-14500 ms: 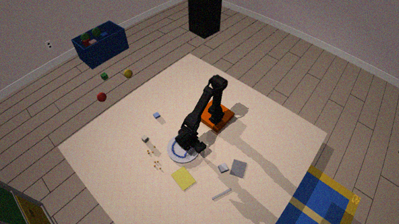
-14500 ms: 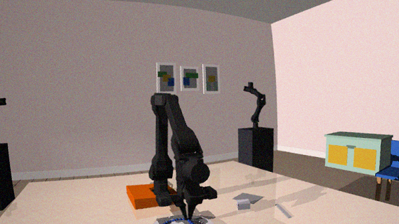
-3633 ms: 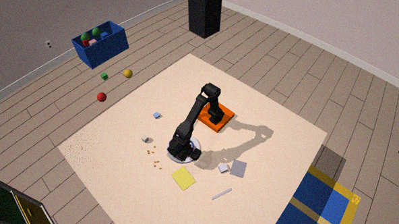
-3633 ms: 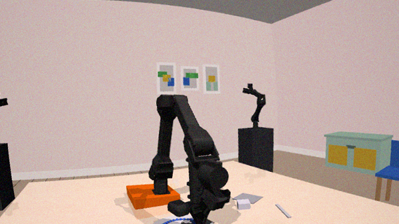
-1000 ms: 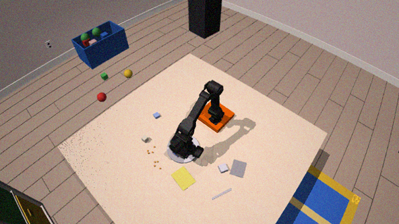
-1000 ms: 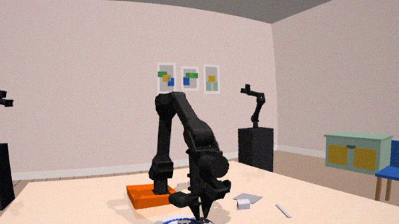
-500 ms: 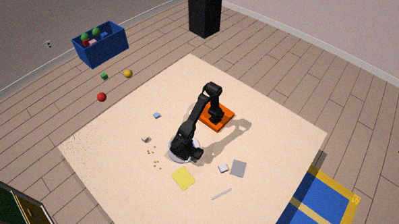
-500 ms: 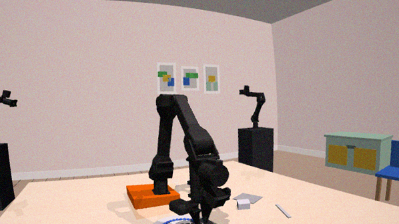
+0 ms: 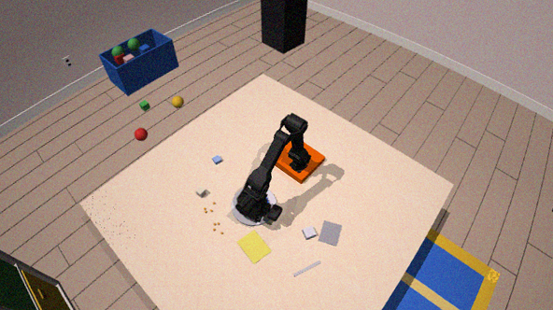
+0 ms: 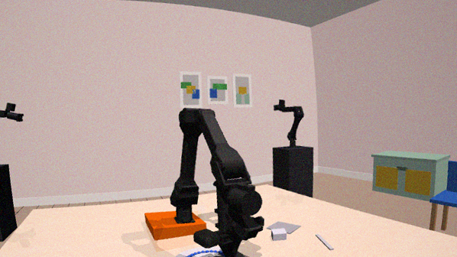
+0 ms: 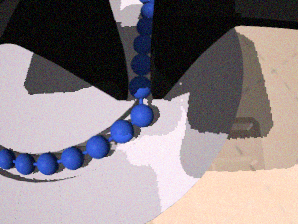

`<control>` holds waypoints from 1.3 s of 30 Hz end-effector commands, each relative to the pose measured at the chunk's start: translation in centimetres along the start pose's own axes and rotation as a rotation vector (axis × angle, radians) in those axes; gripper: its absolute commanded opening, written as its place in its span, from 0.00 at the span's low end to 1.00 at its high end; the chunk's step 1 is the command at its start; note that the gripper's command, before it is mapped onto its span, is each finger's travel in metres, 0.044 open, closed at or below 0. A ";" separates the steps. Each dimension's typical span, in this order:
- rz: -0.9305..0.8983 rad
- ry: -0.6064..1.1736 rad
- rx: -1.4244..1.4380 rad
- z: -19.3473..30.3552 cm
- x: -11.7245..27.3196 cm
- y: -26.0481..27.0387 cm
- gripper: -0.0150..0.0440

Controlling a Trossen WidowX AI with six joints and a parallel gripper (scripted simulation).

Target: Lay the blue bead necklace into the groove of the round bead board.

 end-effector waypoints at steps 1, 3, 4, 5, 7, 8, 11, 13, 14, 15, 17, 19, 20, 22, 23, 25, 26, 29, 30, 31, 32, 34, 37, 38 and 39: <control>0.000 0.000 0.000 0.0 0.0 0.0 0.25; 0.000 0.000 0.000 0.0 0.0 0.0 0.25; 0.000 0.000 0.000 0.0 0.0 0.0 0.25; 0.000 0.000 0.000 0.0 0.0 0.0 0.25; 0.000 0.000 0.000 0.0 0.0 0.0 0.25; 0.000 0.000 0.000 0.0 0.0 0.0 0.25; 0.000 0.000 0.000 0.0 0.0 0.0 0.25; 0.000 0.000 0.000 0.0 0.0 0.0 0.25; 0.000 0.000 0.000 0.0 0.0 0.0 0.25; 0.000 0.000 0.000 0.0 0.0 0.0 0.25; 0.000 0.000 0.000 0.0 0.0 0.0 0.25; 0.000 0.000 0.000 0.0 0.0 0.0 0.25; 0.000 0.000 0.000 0.0 0.0 0.0 0.25; 0.000 0.000 0.000 0.0 0.0 0.0 0.25; 0.000 0.000 0.000 0.0 0.0 0.0 0.25; 0.000 0.000 0.000 0.0 0.0 0.0 0.25; 0.000 0.000 0.000 0.0 0.0 0.0 0.25; 0.000 0.000 0.000 0.0 0.0 0.0 0.25; 0.000 0.000 0.000 0.0 0.0 0.0 0.25; 0.000 0.000 0.000 0.0 0.0 0.0 0.25; 0.000 0.000 0.000 0.0 0.0 0.0 0.25; 0.000 0.000 0.000 0.0 0.0 0.0 0.25; 0.000 0.002 0.001 0.0 0.2 0.0 0.25; 0.000 0.004 0.001 0.0 0.4 0.0 0.25; 0.000 0.006 0.002 0.0 0.6 0.0 0.25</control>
Point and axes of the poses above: the point midway between the two fingers, 35 mm back from their tips, its own x axis back along the fingers, its own y axis across the jaws, z = x × y, the point moved 1 cm from there along x, back along the fingers, and after that the axes turned 14 degrees about -x, right-handed, at the moved point
